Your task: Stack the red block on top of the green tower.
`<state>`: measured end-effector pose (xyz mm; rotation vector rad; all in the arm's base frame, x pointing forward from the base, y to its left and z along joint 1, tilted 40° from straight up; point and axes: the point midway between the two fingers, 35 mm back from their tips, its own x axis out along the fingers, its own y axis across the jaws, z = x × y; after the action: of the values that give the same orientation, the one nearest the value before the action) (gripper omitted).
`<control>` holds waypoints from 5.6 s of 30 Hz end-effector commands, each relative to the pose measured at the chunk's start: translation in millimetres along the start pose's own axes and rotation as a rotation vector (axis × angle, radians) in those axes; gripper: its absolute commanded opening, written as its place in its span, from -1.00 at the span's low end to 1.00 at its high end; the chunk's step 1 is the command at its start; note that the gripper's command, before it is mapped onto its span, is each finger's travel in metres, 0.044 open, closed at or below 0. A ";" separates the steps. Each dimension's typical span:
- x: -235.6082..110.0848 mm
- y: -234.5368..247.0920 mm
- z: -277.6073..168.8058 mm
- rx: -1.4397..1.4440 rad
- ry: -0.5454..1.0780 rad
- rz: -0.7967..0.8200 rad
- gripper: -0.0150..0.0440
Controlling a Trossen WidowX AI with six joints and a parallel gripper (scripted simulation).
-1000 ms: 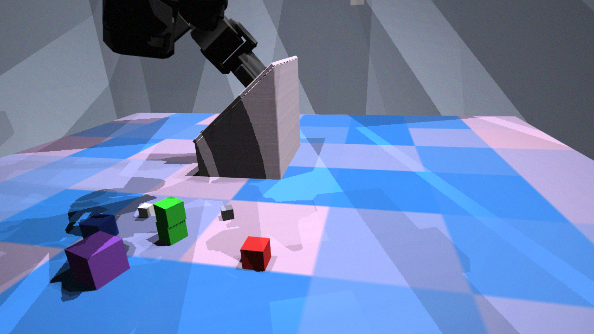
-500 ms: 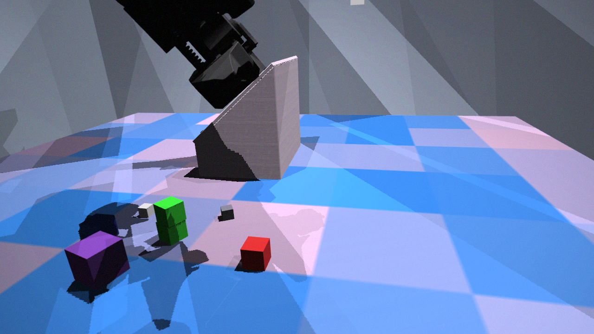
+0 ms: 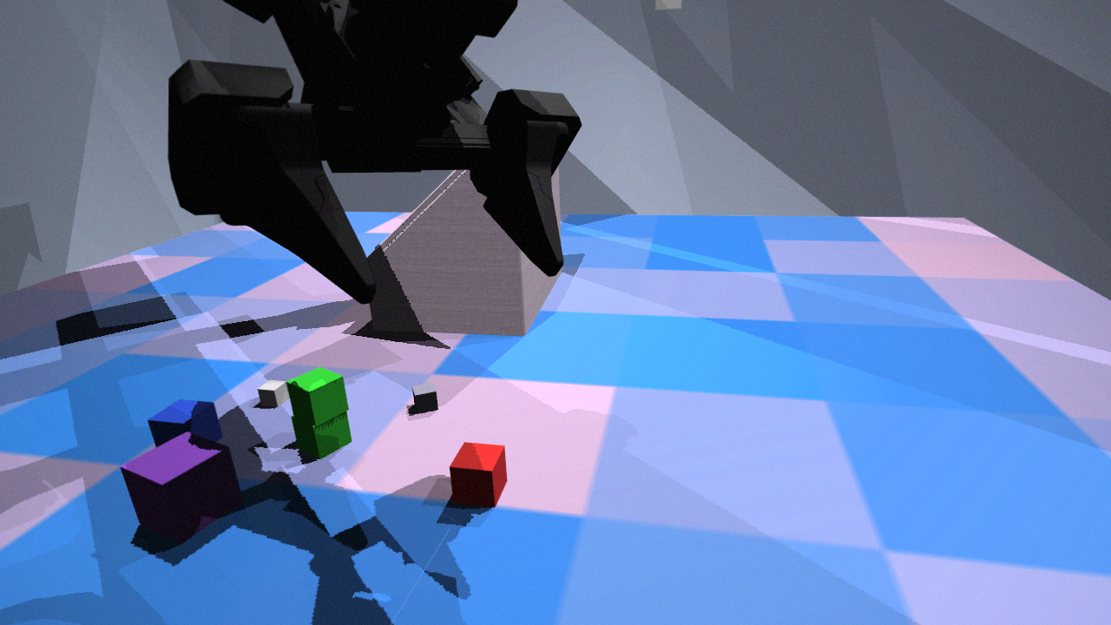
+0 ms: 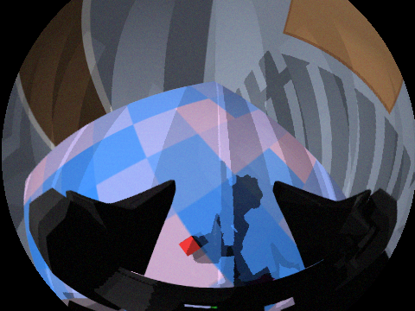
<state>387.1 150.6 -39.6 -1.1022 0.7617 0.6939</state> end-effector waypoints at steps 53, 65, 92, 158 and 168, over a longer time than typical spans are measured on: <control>40.4 42.1 -114.6 0.881 0.879 -0.302 1.00; 52.4 44.6 -130.1 0.881 0.880 -0.303 1.00; 54.5 45.2 -133.0 0.881 0.880 -0.303 0.11; -105.7 -16.6 -117.5 0.879 0.882 -0.301 -0.49; -93.2 -14.6 -143.2 0.878 0.884 -0.303 -0.49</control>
<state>321.0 11.9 19.5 -0.6178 1.4105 -0.4393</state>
